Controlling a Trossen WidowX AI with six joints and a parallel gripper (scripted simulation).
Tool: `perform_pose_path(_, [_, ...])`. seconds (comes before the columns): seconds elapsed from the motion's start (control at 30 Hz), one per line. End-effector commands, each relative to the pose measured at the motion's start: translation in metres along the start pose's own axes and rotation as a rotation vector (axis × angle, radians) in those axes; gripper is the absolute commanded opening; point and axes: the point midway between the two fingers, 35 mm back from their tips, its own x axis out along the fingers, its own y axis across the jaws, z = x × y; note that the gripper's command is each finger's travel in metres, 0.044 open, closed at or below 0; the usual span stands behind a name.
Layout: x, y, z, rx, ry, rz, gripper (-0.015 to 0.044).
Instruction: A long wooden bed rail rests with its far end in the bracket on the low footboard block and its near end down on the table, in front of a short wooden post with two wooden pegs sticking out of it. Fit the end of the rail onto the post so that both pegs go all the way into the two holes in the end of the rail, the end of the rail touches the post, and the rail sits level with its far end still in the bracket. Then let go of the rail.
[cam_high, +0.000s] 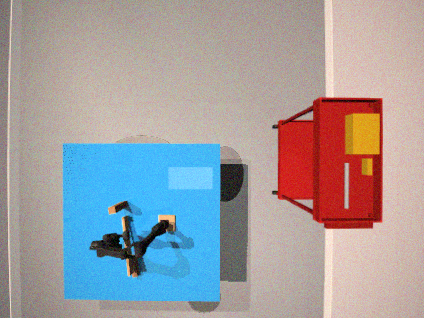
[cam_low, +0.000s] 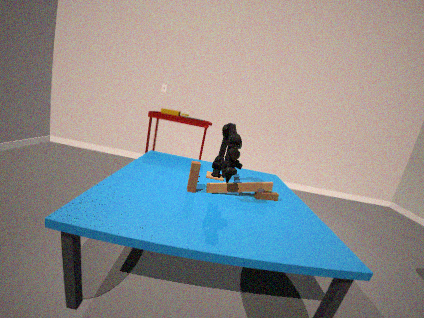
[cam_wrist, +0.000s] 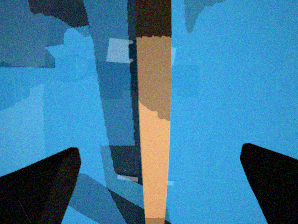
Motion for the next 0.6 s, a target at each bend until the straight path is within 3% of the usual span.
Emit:
perform_pose_path(0.0, [0.006, 0.002, -0.001, -0.007, 0.005, 0.012, 0.044])
perform_pose_path(0.57, [0.034, 0.0, -0.001, -0.007, 0.005, 0.012, 0.044])
